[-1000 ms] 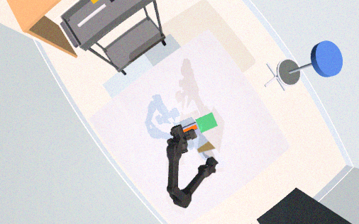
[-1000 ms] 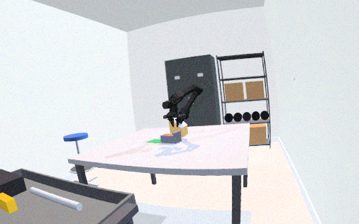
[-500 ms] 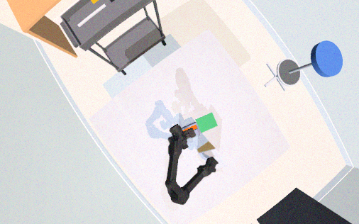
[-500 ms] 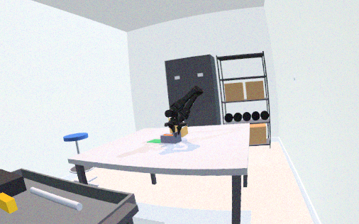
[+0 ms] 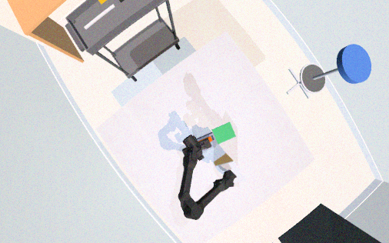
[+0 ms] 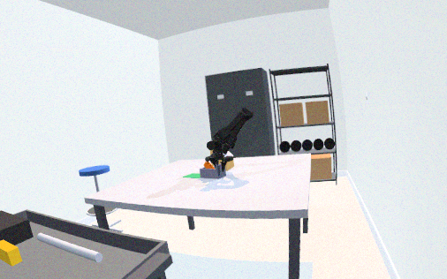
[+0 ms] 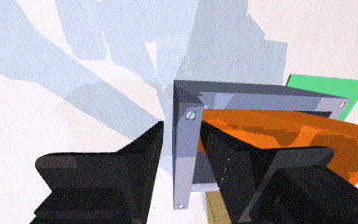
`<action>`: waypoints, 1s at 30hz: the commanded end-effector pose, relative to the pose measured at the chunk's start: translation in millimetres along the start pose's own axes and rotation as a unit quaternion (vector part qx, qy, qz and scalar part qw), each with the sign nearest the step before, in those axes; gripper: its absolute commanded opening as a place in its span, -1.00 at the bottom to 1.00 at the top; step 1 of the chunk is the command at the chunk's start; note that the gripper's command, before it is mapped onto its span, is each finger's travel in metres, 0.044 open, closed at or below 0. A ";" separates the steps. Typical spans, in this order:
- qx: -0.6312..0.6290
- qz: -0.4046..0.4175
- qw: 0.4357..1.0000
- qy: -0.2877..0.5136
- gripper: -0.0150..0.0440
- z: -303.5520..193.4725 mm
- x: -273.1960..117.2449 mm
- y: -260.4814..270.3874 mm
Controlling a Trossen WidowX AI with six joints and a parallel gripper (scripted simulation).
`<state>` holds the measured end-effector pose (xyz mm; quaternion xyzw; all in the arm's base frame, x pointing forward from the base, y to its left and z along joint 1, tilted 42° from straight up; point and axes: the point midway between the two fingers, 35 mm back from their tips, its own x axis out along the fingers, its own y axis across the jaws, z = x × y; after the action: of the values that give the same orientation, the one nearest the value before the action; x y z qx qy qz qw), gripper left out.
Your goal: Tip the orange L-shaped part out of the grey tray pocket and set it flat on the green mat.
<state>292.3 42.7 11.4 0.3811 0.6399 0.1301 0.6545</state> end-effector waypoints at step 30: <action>0.005 -0.003 1.000 0.002 0.12 0.0 -102.6 -1.8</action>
<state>282.7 -11.5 69.4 0.3849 0.6444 0.1238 0.6491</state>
